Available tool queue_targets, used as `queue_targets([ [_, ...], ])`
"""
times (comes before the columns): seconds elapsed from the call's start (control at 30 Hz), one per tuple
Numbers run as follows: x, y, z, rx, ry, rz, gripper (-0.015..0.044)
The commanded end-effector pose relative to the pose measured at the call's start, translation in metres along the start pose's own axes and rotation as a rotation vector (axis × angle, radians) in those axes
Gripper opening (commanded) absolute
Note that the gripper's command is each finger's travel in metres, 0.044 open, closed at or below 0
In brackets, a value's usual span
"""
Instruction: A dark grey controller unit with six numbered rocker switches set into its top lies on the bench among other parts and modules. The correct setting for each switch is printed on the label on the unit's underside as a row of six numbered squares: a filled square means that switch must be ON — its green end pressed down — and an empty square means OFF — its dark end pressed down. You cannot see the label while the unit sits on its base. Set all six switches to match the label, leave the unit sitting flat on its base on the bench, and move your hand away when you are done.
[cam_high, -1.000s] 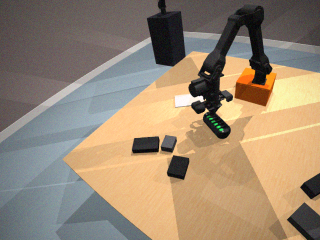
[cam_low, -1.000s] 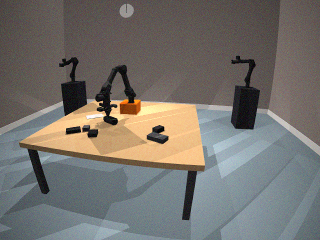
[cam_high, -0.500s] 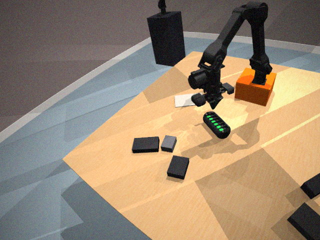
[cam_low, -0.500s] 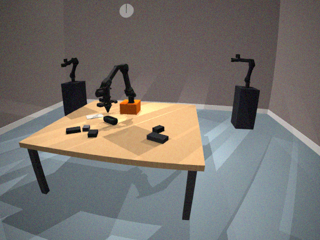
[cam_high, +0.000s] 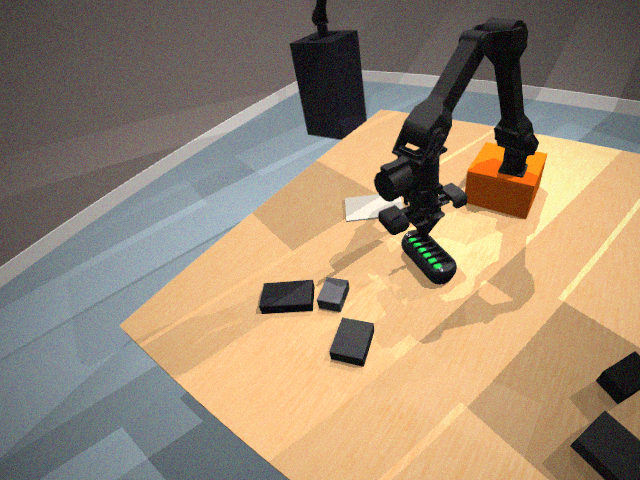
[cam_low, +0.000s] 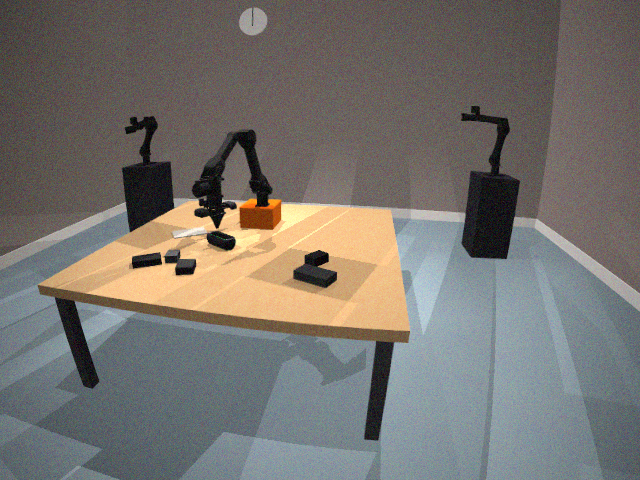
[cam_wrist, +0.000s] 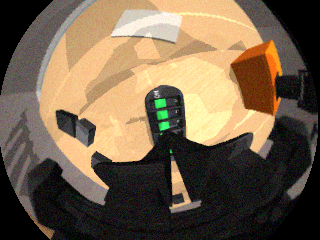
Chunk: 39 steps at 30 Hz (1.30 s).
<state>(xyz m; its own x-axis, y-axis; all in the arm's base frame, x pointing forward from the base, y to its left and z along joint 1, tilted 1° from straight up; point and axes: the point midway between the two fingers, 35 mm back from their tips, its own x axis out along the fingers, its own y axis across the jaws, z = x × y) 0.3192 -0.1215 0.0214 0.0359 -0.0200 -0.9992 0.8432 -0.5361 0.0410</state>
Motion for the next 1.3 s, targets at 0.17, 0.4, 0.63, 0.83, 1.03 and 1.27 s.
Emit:
queue_targets([
  [0.17, 0.012, 0.003, -0.002, 0.004, 0.003, 0.007, 0.0],
  [0.4, 0.024, 0.003, -0.002, 0.004, 0.003, 0.007, 0.0],
  [0.63, 0.032, 0.002, -0.002, 0.004, 0.003, 0.007, 0.0],
  [0.83, 0.039, 0.002, -0.002, 0.004, 0.003, 0.007, 0.0],
  [1.03, 0.039, 0.002, -0.002, 0.004, 0.003, 0.007, 0.0],
  [1.27, 0.039, 0.002, -0.002, 0.004, 0.003, 0.007, 0.0],
])
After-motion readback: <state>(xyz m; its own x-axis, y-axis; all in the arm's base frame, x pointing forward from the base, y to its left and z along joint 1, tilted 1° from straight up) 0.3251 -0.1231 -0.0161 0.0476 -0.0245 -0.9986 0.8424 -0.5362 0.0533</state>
